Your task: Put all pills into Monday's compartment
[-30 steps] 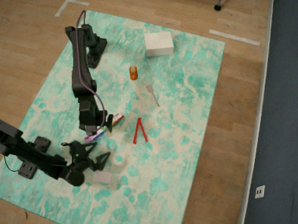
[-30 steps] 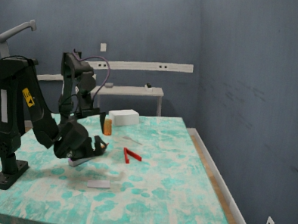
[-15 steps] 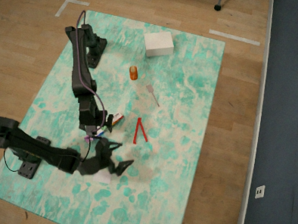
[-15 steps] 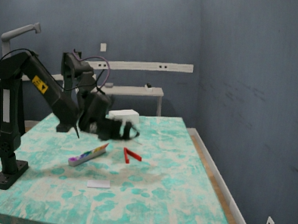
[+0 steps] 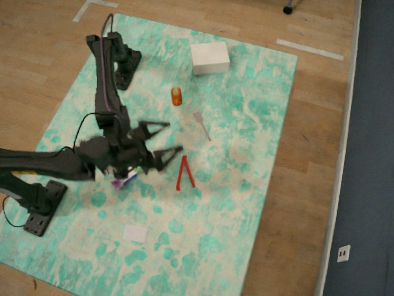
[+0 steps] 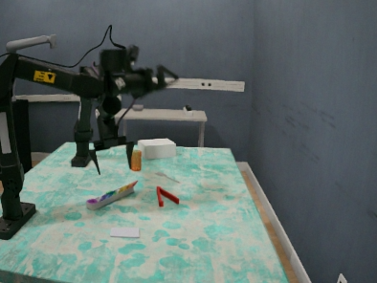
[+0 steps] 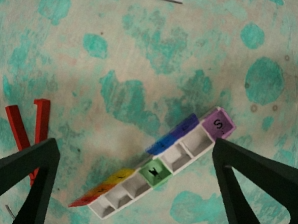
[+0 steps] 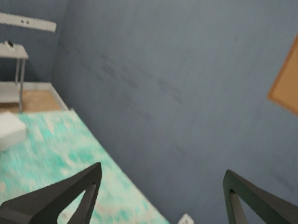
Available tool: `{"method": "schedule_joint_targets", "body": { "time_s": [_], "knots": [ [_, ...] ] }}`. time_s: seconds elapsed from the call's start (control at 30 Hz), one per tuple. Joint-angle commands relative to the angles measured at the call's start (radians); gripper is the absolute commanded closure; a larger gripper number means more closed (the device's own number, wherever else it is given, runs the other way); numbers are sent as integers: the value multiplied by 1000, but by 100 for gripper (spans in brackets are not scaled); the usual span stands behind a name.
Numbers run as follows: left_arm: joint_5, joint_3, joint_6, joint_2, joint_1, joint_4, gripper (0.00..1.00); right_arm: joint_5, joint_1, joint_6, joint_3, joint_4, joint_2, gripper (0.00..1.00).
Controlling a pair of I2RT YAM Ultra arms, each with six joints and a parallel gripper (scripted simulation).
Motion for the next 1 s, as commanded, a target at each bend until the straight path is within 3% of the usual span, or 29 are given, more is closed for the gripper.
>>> {"method": "schedule_joint_targets", "body": {
  "time_s": [0.0, 0.1, 0.27, 0.33, 0.47, 0.77, 0.8, 0.97],
  "knots": [
    [0, 6, 0, -10, 0, 3, 0, 166, 96, -30, 50, -41, -101, 0],
    [0, 6, 0, -10, 0, 3, 0, 271, 185, -1, 42, -69, -180, 0],
    [0, 6, 0, -10, 0, 3, 0, 353, 419, 102, 38, -4, -232, 0],
    [0, 6, 0, -10, 0, 3, 0, 353, 419, 102, 38, -4, -232, 0],
    [0, 6, 0, -10, 0, 3, 0, 414, 652, 156, 47, 40, -200, 0],
    [0, 6, 0, -10, 0, 3, 0, 484, 1137, 37, 57, 154, -49, 0],
    [0, 6, 0, -10, 0, 3, 0, 446, 1034, 61, 24, 112, -101, 0],
    [0, 6, 0, -10, 0, 3, 0, 451, 1064, 55, 27, 121, -84, 0]
  ]
}}
